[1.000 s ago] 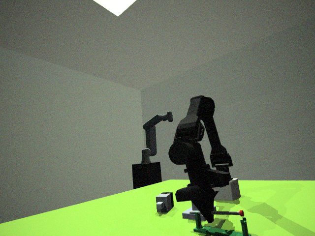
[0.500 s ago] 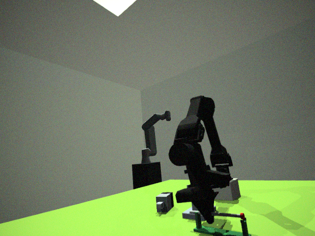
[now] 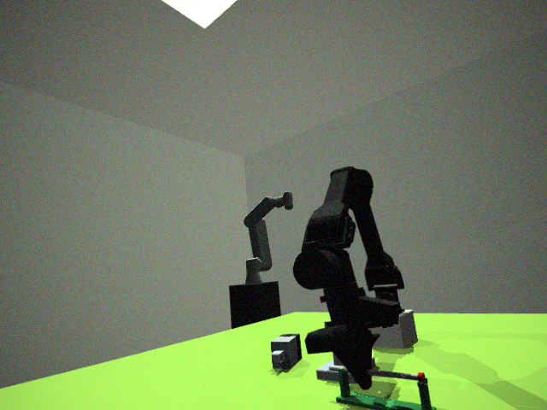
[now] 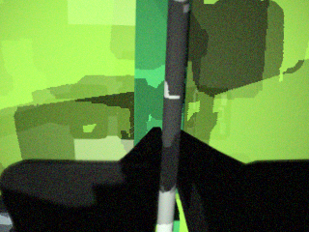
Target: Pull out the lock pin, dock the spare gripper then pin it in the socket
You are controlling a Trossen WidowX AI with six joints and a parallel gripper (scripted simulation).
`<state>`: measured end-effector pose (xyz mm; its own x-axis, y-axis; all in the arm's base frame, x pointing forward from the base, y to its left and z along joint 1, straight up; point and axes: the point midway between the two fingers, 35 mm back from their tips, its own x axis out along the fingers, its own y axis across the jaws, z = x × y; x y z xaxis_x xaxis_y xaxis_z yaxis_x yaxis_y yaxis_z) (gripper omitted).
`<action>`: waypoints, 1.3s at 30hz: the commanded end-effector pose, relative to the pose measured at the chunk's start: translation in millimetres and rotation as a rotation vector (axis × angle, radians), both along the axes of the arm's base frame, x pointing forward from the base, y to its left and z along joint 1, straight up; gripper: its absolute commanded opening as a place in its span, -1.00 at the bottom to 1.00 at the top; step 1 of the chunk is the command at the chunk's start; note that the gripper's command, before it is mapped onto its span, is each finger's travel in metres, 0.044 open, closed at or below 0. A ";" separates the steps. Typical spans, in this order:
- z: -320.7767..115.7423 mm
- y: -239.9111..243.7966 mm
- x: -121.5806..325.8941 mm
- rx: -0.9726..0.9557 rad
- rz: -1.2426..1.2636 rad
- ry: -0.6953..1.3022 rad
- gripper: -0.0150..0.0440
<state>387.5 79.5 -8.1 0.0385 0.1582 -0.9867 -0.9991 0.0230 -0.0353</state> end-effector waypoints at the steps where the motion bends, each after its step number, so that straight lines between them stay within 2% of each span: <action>1: -0.6 0.0 -0.2 0.000 0.000 0.002 -0.40; 12: -0.6 0.0 -0.2 0.000 0.000 0.002 0.58; 17: 13.9 -0.2 -2.2 -0.001 0.000 0.008 1.00; 39: 66.7 -1.3 -10.0 -0.004 0.000 0.028 1.00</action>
